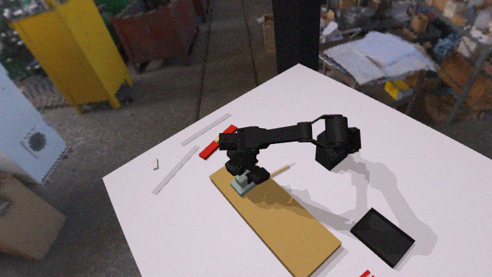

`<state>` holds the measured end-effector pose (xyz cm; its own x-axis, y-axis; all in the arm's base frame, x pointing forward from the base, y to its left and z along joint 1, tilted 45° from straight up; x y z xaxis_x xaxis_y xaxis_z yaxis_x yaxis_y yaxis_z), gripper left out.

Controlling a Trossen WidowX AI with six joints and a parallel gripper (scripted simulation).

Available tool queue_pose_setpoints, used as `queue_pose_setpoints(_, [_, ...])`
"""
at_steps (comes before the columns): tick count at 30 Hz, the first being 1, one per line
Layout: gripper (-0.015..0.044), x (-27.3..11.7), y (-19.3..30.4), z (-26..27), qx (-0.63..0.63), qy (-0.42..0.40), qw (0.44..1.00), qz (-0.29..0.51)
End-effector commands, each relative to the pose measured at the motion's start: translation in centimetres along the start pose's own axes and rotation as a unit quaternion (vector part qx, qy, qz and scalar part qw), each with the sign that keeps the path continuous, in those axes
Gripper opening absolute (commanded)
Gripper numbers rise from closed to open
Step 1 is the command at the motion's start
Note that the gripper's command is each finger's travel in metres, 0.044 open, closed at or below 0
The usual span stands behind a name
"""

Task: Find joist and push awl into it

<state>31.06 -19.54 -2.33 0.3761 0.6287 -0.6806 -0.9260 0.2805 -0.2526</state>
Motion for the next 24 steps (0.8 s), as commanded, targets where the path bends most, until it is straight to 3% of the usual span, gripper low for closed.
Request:
queue_pose_setpoints(1, [0.0,0.1,-0.1,1.2,-0.001,-0.003,1.0,0.0])
queue_pose_setpoints(24, [0.0,0.1,-0.3,5.4,-0.001,-0.004,1.0,0.0])
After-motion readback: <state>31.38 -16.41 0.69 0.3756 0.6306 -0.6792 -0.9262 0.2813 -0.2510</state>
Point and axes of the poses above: the point midway between the two fingers, 35 mm back from their tips, its own x axis out along the fingers, its own z axis across the jaws, y = z × x, the point moved 9 cm from there along -x, back along the fingers, and after that the axes turned 2 degrees about -x, right-handed, at the moved point
